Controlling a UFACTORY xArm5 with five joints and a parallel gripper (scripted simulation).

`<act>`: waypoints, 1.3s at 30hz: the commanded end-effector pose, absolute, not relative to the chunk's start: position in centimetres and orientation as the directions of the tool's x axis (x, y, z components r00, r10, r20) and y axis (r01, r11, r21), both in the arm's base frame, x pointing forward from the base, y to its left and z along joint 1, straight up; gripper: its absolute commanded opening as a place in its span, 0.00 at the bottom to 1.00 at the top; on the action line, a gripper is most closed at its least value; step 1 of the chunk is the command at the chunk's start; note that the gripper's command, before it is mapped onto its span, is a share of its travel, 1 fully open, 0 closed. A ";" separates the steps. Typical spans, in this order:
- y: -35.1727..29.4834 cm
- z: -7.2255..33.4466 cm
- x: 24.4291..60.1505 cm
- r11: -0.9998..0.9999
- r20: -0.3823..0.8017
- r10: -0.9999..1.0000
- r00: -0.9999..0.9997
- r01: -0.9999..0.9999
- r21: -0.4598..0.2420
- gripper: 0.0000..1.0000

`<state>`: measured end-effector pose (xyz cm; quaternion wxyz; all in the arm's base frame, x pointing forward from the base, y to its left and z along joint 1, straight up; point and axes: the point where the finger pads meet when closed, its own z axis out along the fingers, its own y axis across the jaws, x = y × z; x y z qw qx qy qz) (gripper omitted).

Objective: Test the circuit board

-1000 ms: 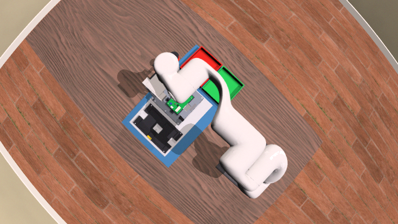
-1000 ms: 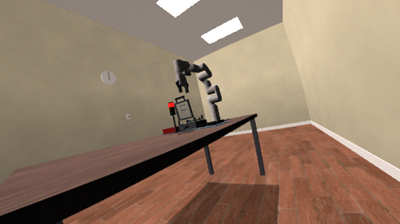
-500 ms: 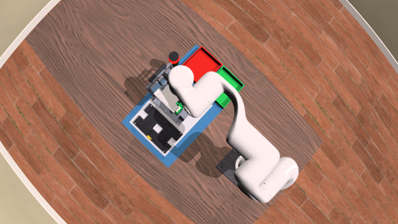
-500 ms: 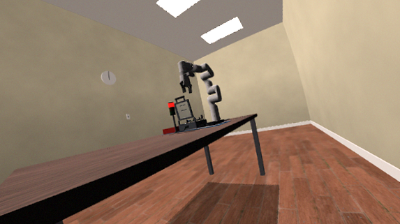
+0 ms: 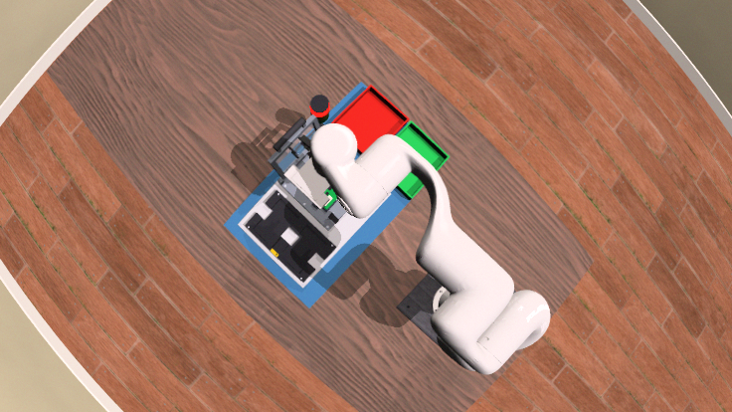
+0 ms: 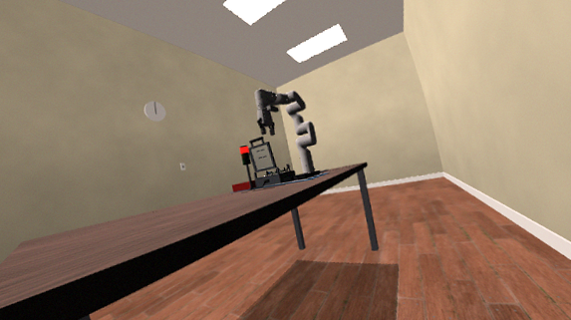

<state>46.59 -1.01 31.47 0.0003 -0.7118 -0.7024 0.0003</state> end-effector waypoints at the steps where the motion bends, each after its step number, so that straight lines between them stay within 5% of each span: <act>1: -1.0 29.6 46.7 -0.013 0.000 1.000 0.013 1.000 0.004 1.00; 28: -0.9 15.4 46.7 -0.013 0.000 1.000 0.013 1.000 0.004 1.00; 39: -0.9 13.3 46.7 -0.013 0.000 1.000 0.013 1.000 0.004 1.00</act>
